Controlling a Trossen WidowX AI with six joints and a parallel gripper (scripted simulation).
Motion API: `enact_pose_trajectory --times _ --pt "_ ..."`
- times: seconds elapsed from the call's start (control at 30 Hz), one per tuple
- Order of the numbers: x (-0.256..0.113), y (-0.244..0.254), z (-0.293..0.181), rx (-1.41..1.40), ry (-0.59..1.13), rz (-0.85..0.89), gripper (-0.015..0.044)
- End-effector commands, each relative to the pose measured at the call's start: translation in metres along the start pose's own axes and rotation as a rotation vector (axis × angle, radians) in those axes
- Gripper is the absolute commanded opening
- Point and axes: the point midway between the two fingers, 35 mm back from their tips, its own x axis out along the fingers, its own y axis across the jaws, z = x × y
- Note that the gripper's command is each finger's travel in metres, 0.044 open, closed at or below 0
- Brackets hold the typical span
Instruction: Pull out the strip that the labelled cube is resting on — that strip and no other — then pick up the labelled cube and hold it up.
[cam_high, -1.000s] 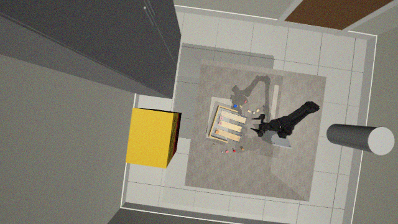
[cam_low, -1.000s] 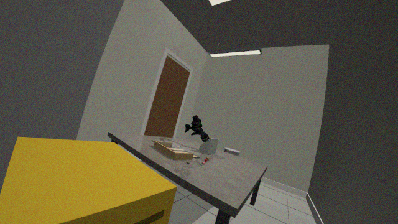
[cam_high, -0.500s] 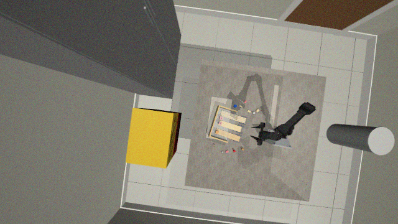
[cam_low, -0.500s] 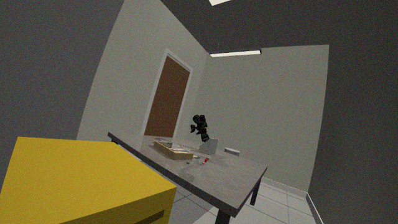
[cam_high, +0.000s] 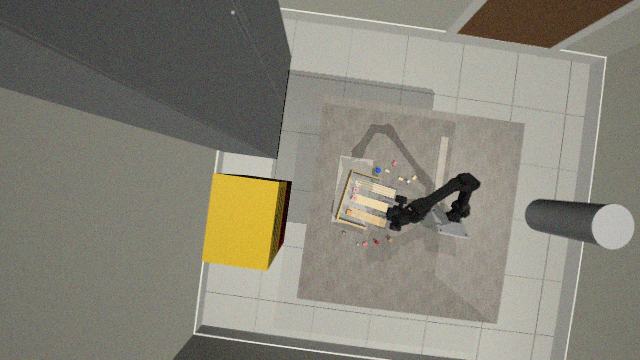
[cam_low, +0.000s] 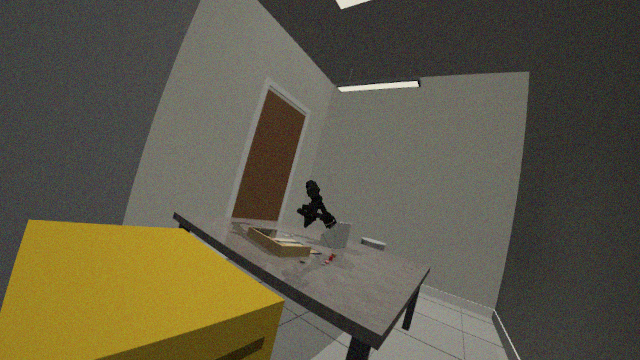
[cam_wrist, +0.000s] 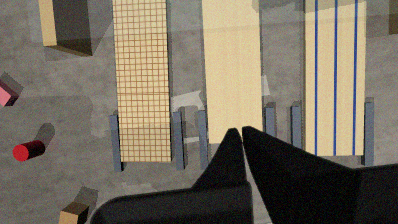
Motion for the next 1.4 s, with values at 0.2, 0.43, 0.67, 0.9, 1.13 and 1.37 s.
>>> enact_pose_trajectory --times 0.2,0.43,0.67,0.9,1.13,1.37 --pt "0.039 -0.007 -0.007 0.078 0.310 -0.060 0.0000" --pt "0.044 -0.007 -0.008 0.078 0.310 -0.059 0.0000" --pt "0.056 -0.008 -0.010 0.078 0.309 -0.059 0.0000" --pt "0.067 -0.009 -0.013 0.078 0.309 -0.059 0.0000" --pt "0.078 -0.010 -0.016 0.078 0.309 -0.059 0.0000" --pt "0.089 -0.011 -0.020 0.077 0.309 -0.060 0.0000"
